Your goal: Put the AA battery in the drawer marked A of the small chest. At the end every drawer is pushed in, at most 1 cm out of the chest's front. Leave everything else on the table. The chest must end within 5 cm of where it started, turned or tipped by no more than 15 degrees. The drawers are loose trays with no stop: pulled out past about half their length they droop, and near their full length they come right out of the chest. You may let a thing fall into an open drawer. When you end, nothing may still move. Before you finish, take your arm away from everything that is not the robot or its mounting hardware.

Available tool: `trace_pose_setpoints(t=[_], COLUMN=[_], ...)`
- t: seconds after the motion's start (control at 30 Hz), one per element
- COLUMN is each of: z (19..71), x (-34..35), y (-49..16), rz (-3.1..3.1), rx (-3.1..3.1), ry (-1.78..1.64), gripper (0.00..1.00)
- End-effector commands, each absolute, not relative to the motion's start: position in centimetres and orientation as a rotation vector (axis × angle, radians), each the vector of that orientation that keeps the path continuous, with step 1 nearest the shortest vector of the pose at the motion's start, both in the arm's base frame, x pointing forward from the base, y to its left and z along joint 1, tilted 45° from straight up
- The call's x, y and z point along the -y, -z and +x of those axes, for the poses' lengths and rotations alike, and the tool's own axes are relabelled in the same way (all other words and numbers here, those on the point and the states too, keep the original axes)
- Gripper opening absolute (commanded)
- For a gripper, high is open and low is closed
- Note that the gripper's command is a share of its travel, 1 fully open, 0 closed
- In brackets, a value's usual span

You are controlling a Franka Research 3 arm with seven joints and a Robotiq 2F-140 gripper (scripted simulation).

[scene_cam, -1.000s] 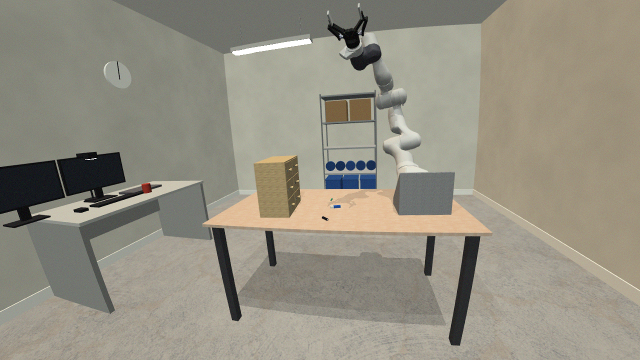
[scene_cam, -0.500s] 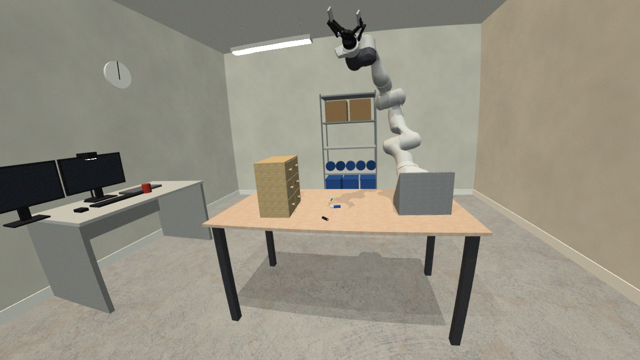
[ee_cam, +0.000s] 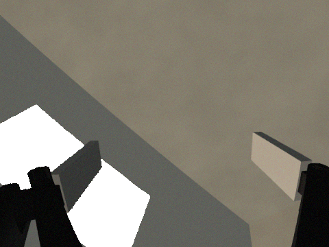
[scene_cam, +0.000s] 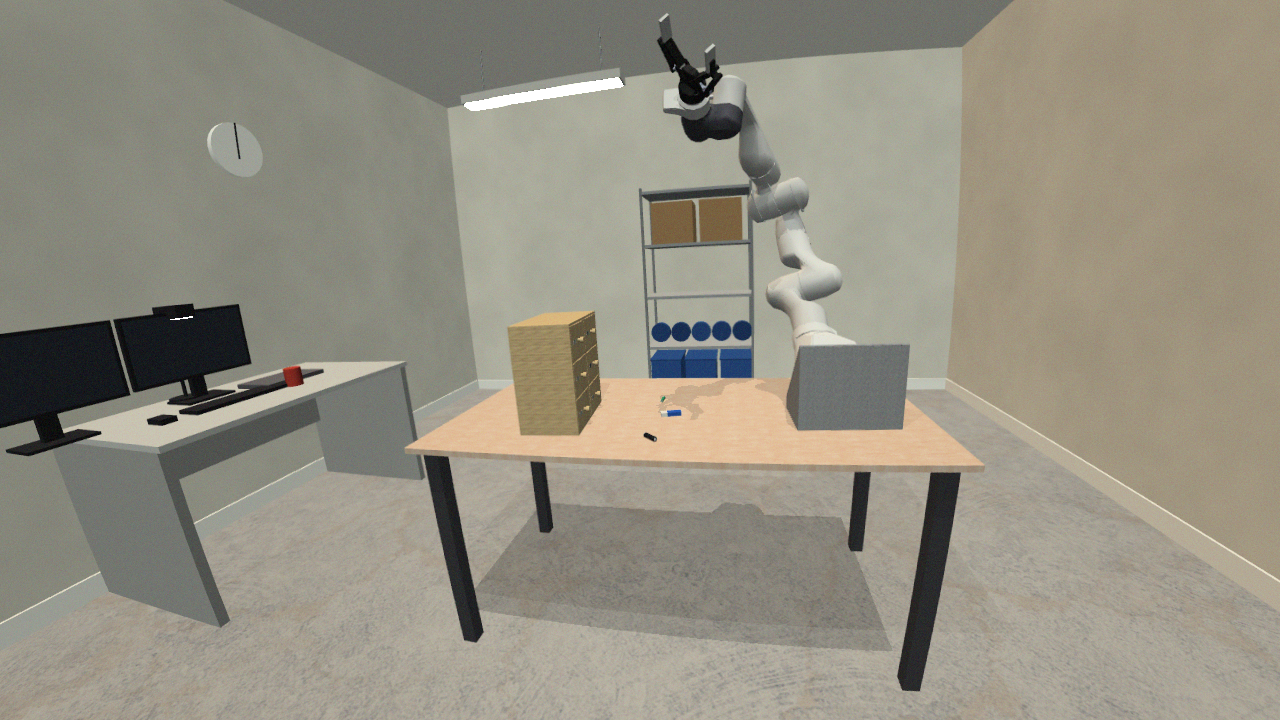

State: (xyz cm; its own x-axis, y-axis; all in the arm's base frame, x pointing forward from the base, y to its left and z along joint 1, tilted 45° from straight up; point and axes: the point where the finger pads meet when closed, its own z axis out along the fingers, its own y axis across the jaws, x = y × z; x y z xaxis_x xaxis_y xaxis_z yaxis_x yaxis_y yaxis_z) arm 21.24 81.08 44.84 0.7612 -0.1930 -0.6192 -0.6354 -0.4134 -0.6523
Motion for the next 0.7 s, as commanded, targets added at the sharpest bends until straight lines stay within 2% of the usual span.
trace_pose_setpoints(t=[0.0, 0.03, 0.3, 0.33, 0.57, 0.6, 0.67], z=[20.6, 20.9, 20.9, 21.5, 21.5, 22.3, 22.3], x=[-81.0, -79.3, -79.3, -77.0, -77.0, -74.2, -74.2], y=[-44.6, -42.2, -42.2, -39.5, -39.5, -36.5, -36.5], rz=[-2.012, -2.103, -2.133, -2.219, -2.242, -2.320, -2.320], rx=[-0.463, -0.315, -0.227, -0.069, 0.015, 0.176, 0.176], ry=[-0.512, -0.438, -0.400, -0.330, -0.298, -0.238, -0.238], gripper=[1.00, 1.00, 1.00, 1.00, 1.00, 1.00, 1.00])
